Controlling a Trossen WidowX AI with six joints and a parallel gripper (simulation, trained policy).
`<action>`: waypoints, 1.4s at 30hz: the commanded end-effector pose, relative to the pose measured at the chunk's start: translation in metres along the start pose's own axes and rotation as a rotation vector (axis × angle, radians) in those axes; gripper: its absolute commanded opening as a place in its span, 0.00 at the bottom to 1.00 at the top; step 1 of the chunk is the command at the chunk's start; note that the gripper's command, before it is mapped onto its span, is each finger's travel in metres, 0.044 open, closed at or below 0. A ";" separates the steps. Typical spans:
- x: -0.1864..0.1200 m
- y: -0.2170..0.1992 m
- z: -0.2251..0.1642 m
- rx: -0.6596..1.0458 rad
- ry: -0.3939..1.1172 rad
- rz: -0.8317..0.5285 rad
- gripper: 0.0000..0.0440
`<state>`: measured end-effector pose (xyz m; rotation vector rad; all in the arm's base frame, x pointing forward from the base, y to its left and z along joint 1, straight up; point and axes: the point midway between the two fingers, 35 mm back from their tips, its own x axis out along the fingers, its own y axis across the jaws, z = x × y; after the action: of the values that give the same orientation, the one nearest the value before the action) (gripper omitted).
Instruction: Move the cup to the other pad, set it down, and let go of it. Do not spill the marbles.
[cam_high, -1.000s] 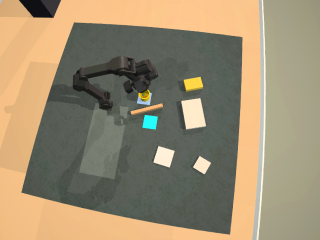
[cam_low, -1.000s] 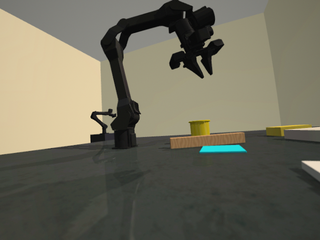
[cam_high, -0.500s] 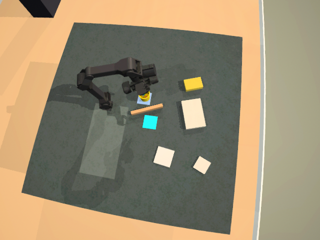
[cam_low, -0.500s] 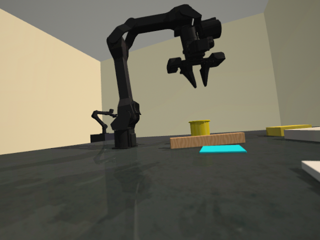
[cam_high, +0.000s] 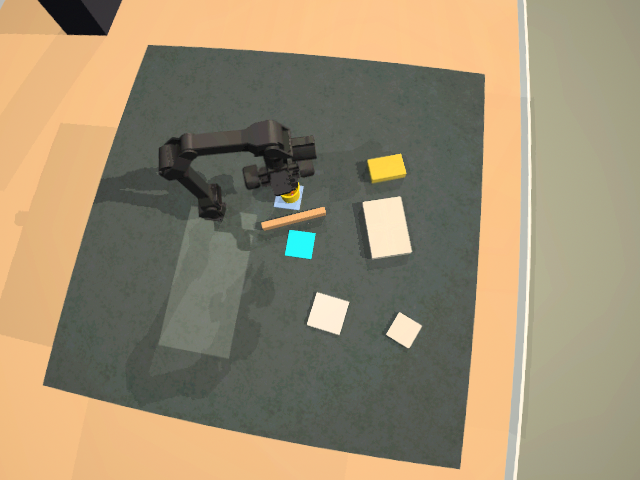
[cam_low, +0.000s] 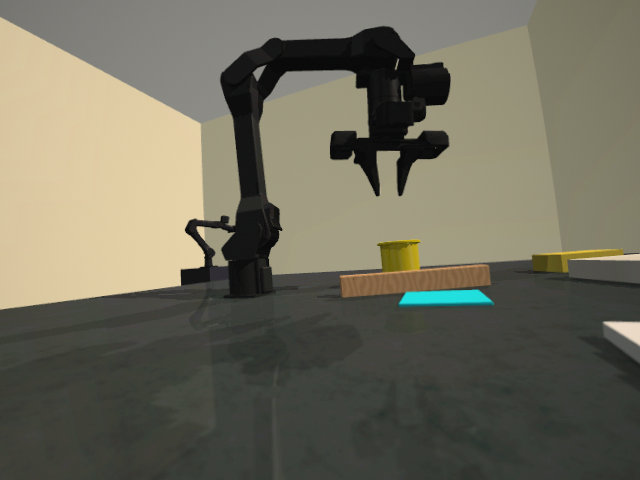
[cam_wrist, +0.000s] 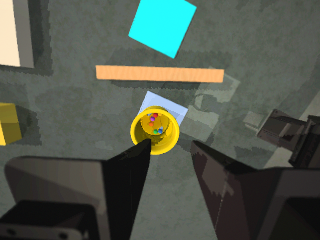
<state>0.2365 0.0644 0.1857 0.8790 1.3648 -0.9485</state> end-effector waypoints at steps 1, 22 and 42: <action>0.014 -0.004 -0.001 0.019 -0.007 -0.051 0.38; 0.066 -0.015 -0.010 0.052 -0.037 -0.146 0.41; 0.124 -0.019 -0.016 -0.019 -0.049 -0.167 0.41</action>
<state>0.2136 0.0679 0.0759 0.7632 1.4022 -1.0814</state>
